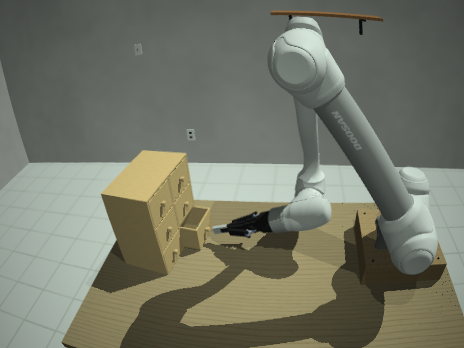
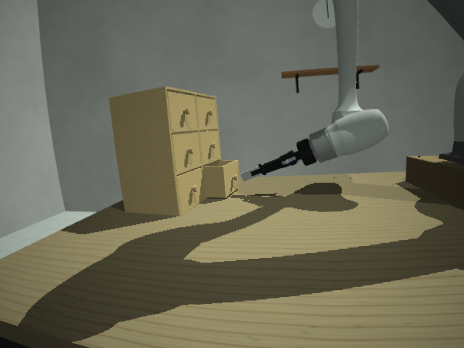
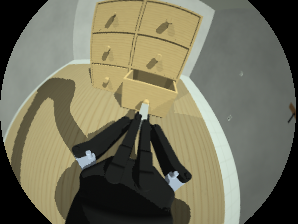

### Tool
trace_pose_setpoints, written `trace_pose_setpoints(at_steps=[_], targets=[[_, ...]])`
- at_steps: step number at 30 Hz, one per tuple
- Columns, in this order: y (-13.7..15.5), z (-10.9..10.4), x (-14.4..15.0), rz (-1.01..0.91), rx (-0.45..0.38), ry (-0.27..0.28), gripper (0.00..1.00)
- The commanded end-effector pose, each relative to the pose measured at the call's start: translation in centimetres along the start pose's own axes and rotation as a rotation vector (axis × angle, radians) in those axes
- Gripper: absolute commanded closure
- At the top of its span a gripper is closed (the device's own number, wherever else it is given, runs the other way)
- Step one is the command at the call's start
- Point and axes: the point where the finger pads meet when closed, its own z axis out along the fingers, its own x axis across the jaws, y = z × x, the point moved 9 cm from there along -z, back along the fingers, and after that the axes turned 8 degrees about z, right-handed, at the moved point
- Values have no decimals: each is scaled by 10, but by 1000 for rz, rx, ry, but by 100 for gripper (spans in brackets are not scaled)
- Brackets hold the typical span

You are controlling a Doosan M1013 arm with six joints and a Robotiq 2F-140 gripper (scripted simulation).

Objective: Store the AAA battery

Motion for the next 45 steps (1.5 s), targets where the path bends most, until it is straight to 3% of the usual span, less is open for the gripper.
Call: trace_pose_setpoints(at_steps=[1,45], targets=[[-1,8,-1,-3,-3,-2,100],[-23,68,-4,-3,-3,-2,100]])
